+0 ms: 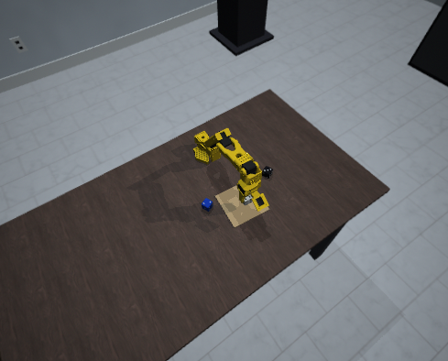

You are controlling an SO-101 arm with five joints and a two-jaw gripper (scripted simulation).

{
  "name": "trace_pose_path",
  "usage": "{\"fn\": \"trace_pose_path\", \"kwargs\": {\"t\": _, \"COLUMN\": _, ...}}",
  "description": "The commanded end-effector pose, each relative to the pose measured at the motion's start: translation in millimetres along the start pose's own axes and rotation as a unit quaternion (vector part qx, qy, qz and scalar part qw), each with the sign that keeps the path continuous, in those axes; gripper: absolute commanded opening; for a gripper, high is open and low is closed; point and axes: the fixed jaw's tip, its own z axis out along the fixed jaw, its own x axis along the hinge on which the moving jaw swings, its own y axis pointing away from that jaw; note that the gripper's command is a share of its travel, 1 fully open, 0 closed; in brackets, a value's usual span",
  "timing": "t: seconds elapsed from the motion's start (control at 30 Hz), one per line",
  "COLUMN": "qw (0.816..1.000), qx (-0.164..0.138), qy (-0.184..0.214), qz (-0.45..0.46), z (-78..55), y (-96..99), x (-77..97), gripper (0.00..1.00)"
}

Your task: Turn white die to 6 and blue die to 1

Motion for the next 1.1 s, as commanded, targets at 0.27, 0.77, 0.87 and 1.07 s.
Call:
{"fn": "trace_pose_path", "kwargs": {"t": 0.27, "qw": 1.000, "qx": -0.001, "qy": -0.027, "qz": 0.006, "z": -10.9, "y": -2.5, "x": -6.3, "gripper": 0.00}}
{"fn": "trace_pose_path", "kwargs": {"t": 0.77, "qw": 0.999, "qx": 0.000, "qy": -0.033, "qz": 0.013, "z": -12.8, "y": -8.2, "x": -7.9, "gripper": 0.00}}
{"fn": "trace_pose_path", "kwargs": {"t": 0.87, "qw": 0.999, "qx": 0.000, "qy": -0.033, "qz": 0.013, "z": -12.8, "y": -8.2, "x": -7.9, "gripper": 0.00}}
{"fn": "trace_pose_path", "kwargs": {"t": 1.07, "qw": 0.999, "qx": 0.000, "qy": -0.033, "qz": 0.013, "z": -12.8, "y": -8.2, "x": -7.9, "gripper": 0.00}}
